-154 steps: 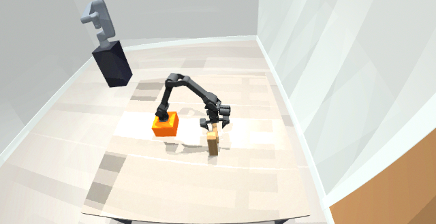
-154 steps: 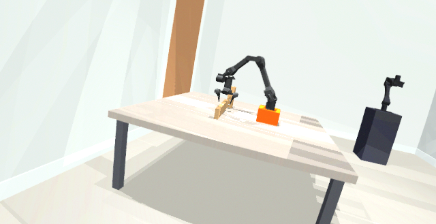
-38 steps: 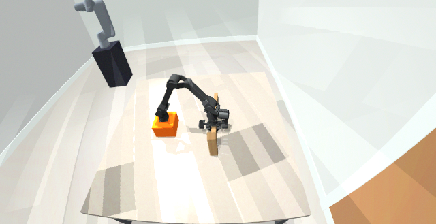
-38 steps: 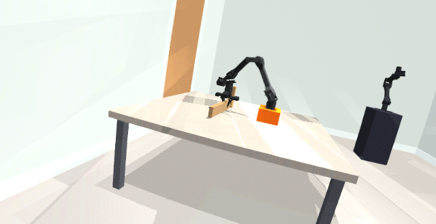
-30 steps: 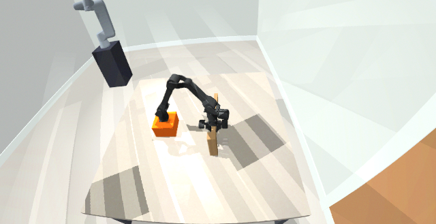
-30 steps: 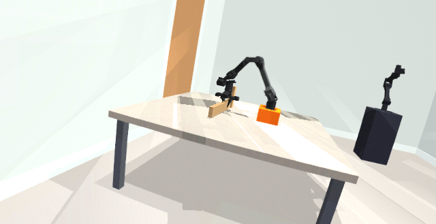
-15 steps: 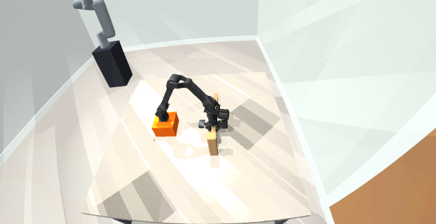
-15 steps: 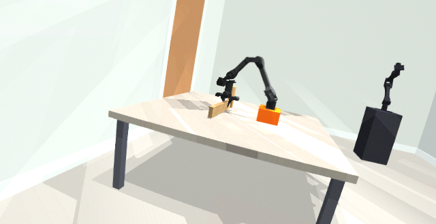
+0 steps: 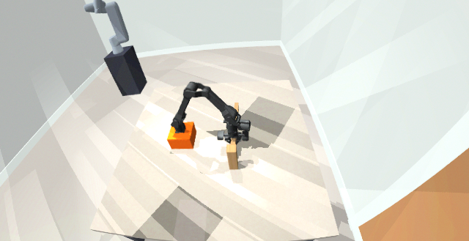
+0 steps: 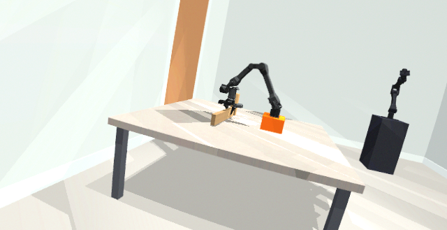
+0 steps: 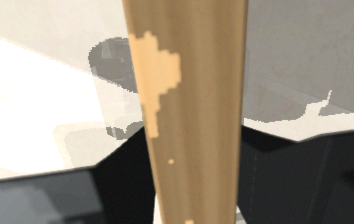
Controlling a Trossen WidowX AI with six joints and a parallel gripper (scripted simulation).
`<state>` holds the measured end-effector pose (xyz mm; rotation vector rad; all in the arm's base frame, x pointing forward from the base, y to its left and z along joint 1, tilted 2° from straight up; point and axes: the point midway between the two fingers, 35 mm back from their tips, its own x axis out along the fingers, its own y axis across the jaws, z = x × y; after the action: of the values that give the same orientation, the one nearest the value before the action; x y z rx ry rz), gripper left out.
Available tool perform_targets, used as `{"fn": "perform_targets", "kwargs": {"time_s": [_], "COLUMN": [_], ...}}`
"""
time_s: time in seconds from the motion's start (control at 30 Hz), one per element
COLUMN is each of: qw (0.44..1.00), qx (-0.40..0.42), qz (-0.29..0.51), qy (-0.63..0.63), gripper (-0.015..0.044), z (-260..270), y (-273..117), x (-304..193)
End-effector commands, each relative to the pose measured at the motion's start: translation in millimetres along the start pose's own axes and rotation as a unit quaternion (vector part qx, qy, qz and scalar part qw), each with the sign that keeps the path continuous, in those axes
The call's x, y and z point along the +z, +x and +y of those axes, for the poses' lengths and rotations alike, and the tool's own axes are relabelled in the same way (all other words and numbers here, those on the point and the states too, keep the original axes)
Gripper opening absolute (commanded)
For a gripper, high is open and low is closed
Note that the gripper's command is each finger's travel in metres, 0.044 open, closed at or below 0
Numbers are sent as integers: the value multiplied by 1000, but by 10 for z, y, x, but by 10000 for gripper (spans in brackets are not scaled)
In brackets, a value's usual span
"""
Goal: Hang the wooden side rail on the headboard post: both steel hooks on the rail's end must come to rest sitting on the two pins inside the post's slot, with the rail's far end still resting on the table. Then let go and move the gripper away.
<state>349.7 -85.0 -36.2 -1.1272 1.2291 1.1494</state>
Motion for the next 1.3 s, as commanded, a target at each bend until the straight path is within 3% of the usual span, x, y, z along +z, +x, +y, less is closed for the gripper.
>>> {"fn": "perform_targets", "kwargs": {"time_s": [0.0,1.27], "qw": [1000,1000], "qx": [-7,-7], "qz": [0,0], "qy": [-1,-1], "gripper": [0,0], "z": [-26,-25], "y": [-66,-129], "x": [1,1]}}
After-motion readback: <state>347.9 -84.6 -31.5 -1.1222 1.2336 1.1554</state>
